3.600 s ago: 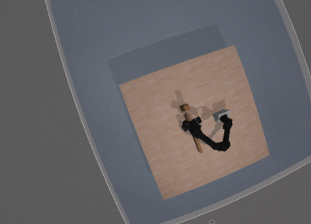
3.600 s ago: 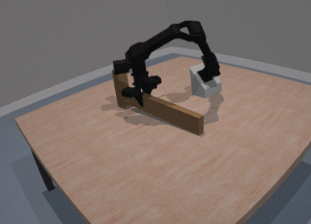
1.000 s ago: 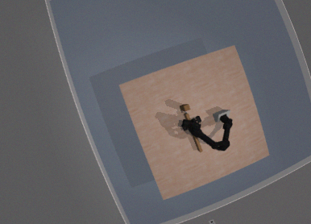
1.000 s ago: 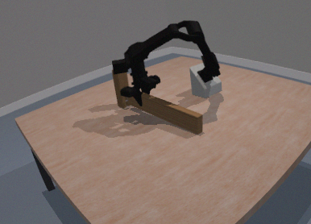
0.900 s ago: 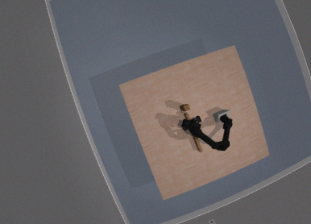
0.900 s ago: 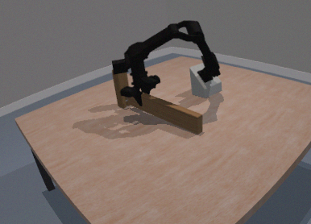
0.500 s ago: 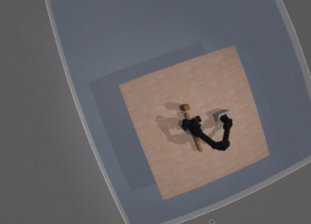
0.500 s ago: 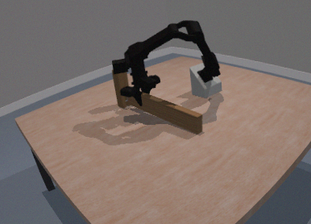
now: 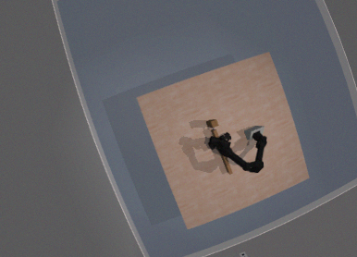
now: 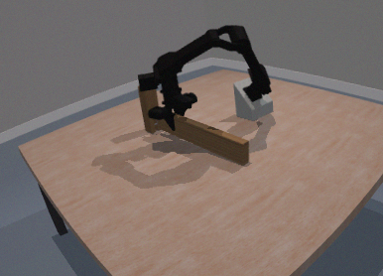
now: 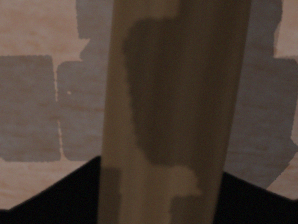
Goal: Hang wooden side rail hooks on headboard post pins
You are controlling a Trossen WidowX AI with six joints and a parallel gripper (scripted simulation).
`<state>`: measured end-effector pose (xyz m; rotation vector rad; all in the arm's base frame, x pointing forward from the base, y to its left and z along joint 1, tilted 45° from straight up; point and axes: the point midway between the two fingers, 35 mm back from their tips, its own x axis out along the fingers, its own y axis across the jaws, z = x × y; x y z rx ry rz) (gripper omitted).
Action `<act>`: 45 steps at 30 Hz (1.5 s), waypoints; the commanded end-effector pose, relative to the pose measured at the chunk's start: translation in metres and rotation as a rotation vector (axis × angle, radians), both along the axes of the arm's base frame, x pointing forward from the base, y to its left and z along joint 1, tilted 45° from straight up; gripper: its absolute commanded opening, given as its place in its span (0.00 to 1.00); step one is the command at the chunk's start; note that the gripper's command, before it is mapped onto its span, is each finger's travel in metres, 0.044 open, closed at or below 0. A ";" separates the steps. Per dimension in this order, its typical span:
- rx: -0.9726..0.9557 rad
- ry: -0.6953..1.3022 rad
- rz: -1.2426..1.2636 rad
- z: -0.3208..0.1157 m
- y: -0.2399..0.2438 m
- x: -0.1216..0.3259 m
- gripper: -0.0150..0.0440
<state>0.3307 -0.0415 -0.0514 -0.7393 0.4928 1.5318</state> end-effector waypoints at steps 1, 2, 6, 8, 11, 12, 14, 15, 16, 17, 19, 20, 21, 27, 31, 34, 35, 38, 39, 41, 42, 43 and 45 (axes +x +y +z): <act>-0.008 -0.010 -0.002 0.000 -0.005 0.001 0.25; -0.008 -0.010 -0.002 0.000 -0.006 0.001 0.25; -0.008 -0.010 -0.002 0.000 -0.006 0.002 0.25; -0.008 -0.010 -0.002 0.000 -0.006 0.002 0.25; -0.008 -0.010 -0.002 0.000 -0.007 0.002 0.25; -0.008 -0.010 -0.002 0.000 -0.007 0.002 0.25; -0.008 -0.010 -0.002 0.000 -0.007 0.002 0.25; -0.008 -0.010 -0.002 0.000 -0.007 0.002 0.25; -0.008 -0.010 -0.002 0.000 -0.007 0.002 0.25; -0.008 -0.010 -0.002 0.000 -0.007 0.002 0.25; -0.008 -0.010 -0.002 0.000 -0.007 0.003 0.25; -0.008 -0.010 -0.002 0.000 -0.007 0.003 0.25; -0.008 -0.010 -0.002 0.000 -0.008 0.003 0.25; -0.008 -0.010 -0.002 -0.001 -0.008 0.003 0.25; -0.008 -0.010 -0.002 -0.001 -0.008 0.002 0.25; -0.008 -0.010 -0.002 -0.001 -0.008 0.002 0.25; -0.008 -0.010 -0.002 -0.002 -0.008 0.002 0.25; -0.008 -0.010 -0.002 -0.002 -0.008 0.002 0.25; -0.008 -0.010 -0.002 -0.002 -0.008 0.002 0.25; -0.008 -0.010 -0.002 -0.003 -0.008 0.001 0.25; -0.008 -0.010 -0.002 -0.003 -0.008 0.001 0.25; -0.008 -0.010 -0.002 -0.003 -0.008 0.001 0.25; -0.008 -0.010 -0.002 -0.003 -0.008 0.001 0.25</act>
